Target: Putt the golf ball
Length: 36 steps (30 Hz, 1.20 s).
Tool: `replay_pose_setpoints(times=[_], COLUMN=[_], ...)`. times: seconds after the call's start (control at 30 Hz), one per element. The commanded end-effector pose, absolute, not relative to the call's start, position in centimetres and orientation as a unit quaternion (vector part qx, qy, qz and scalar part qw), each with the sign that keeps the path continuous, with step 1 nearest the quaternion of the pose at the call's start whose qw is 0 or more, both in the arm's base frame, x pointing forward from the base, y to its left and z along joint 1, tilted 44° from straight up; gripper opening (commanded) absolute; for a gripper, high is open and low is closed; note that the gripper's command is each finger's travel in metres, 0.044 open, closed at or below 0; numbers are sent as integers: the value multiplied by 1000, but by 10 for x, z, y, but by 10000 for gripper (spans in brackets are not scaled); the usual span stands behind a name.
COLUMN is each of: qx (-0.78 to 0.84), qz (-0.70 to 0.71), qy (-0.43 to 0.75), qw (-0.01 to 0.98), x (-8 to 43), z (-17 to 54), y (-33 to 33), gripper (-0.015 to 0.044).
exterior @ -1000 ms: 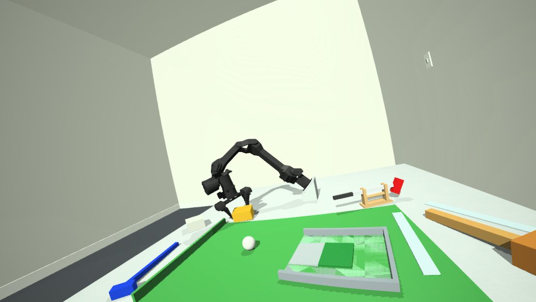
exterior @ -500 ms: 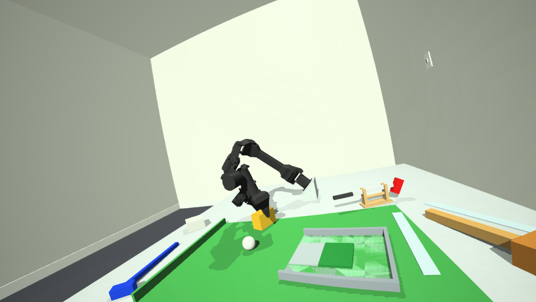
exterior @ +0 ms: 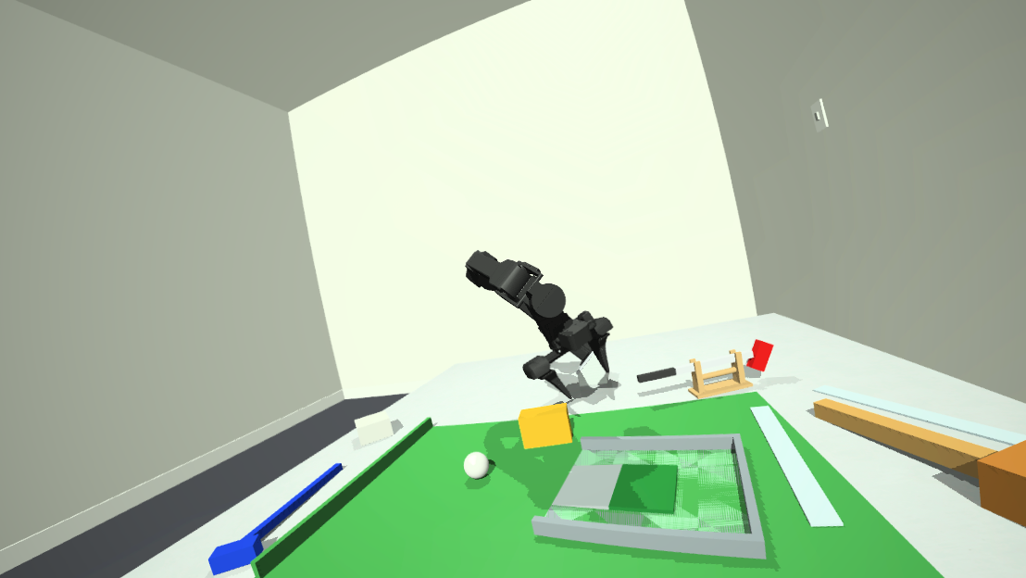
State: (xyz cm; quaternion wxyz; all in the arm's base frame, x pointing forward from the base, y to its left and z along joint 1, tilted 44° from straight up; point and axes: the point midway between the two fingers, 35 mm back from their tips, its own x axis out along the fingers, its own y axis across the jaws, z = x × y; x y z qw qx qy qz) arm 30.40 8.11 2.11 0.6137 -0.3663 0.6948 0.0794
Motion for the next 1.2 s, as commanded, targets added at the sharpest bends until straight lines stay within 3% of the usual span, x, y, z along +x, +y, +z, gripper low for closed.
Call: replay_pose_setpoints(times=[0.0,0.27,1.17], qx=[-514,-653,-656], qz=[261,456,459], qy=[660,543,541], qw=[482,263,258], x=[267,209,211], z=[-16,-58,-94], y=[128,174,144], gripper=[440,440,440])
